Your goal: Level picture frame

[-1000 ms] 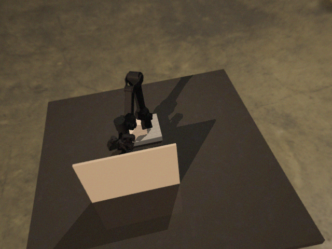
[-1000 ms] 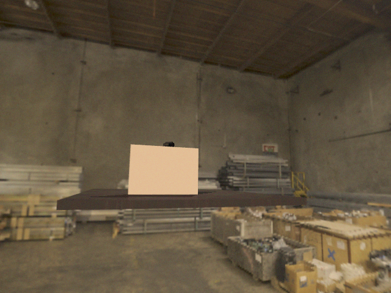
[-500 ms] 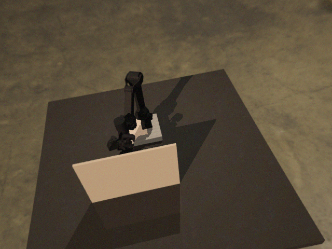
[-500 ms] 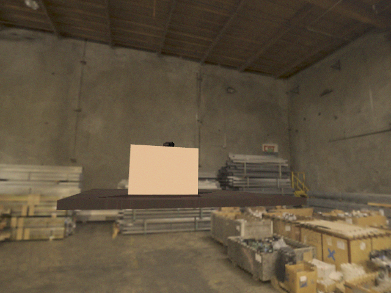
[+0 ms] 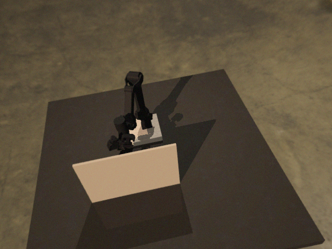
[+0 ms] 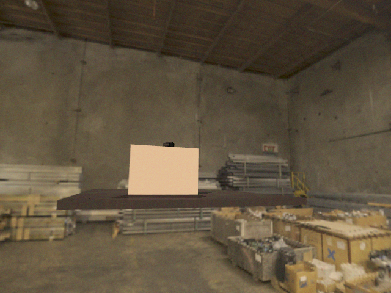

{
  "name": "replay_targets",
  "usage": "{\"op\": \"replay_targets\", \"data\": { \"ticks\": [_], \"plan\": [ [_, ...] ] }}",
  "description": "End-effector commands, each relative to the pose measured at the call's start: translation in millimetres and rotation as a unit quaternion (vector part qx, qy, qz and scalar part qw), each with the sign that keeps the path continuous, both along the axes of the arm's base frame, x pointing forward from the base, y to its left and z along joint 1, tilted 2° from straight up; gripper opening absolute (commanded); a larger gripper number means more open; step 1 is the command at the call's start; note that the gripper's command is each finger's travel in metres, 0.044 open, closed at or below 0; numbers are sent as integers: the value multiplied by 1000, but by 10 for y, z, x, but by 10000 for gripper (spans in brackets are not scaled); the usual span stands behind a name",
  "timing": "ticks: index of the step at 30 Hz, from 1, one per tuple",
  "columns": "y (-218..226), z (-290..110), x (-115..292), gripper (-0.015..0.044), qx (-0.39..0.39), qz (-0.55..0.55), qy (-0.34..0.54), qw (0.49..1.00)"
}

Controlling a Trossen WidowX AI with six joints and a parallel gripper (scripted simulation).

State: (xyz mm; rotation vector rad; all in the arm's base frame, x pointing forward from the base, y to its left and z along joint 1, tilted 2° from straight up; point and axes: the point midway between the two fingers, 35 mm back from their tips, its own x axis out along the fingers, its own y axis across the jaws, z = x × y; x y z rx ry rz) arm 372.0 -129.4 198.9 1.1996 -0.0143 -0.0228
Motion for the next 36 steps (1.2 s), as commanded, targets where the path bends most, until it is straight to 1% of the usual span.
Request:
{"op": "replay_targets", "data": {
  "ticks": [1,36],
  "plan": [
    [-9,-3,0,0,3,-3,1,1000],
    [22,55,1,0,3,-3,1,1000]
  ]
}}
